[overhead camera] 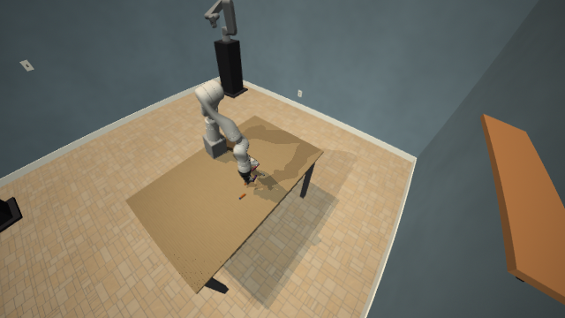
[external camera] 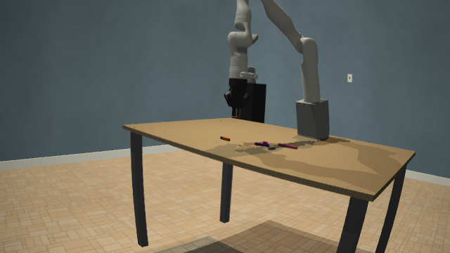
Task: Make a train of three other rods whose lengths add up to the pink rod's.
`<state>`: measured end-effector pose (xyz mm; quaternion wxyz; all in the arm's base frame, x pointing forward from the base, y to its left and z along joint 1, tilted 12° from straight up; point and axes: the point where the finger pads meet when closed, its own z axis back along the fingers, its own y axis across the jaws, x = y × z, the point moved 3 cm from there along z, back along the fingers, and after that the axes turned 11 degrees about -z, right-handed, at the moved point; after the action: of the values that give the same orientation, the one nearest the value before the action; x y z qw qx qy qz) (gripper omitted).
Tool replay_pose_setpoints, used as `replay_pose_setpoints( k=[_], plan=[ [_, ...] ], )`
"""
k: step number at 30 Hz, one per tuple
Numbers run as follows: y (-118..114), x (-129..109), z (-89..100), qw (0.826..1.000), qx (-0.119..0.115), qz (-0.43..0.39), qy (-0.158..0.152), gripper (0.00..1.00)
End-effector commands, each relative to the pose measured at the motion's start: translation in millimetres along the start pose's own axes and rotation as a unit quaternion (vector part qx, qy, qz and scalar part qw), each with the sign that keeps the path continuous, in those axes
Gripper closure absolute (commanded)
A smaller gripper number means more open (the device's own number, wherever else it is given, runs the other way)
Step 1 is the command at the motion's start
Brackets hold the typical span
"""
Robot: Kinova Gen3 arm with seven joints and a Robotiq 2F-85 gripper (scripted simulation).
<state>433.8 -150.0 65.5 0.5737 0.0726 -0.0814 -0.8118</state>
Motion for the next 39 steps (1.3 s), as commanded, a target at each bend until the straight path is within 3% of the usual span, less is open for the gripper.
replay_pose_setpoints(
  k=[1,22,37,39],
  plan=[
    [2,10,-1.4,1.0,-0.001,-0.012,-0.001,0.95],
    [2,10,-6.0,1.0,-0.001,-0.012,-0.001,0.95],
    [3,10,-63.3,1.0,-0.001,-0.012,-0.001,0.95],
    [3,10,-63.3,1.0,-0.001,-0.012,-0.001,0.95]
  ],
)
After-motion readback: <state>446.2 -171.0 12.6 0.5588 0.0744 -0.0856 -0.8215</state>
